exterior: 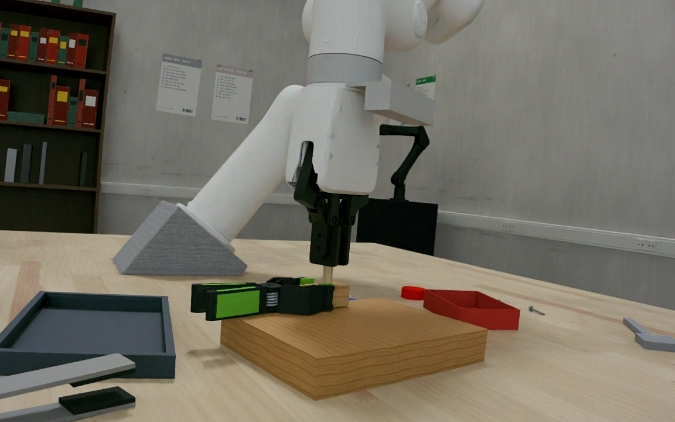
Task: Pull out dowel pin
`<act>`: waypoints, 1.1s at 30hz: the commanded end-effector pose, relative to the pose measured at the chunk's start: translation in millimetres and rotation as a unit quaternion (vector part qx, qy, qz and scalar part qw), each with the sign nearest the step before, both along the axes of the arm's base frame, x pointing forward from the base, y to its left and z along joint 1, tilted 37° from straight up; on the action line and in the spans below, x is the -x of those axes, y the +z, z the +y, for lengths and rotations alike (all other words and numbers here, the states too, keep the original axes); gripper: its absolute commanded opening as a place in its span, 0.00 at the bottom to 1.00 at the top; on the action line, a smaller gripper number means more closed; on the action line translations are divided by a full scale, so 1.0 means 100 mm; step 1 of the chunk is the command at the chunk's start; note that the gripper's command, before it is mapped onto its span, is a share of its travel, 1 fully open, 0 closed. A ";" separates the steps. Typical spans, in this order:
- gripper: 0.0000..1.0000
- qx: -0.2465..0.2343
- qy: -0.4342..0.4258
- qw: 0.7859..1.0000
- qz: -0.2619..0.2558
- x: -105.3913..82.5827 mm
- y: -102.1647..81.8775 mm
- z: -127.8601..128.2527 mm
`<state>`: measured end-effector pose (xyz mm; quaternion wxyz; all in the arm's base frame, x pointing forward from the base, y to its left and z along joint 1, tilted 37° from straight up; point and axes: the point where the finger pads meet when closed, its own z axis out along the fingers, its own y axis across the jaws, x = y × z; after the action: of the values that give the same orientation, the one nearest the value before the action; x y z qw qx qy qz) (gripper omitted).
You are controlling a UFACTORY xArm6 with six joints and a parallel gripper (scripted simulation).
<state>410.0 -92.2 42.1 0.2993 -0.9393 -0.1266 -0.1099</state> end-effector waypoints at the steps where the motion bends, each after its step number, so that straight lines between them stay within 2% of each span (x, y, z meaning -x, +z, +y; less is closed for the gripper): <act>1: 0.00 0.000 -0.005 1.000 0.002 -0.01 0.01 -0.01; 33: 0.00 -0.003 -0.025 1.000 0.017 -0.01 0.01 -0.01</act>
<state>410.0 -92.2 42.2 0.3023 -0.9425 -0.1000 -0.1014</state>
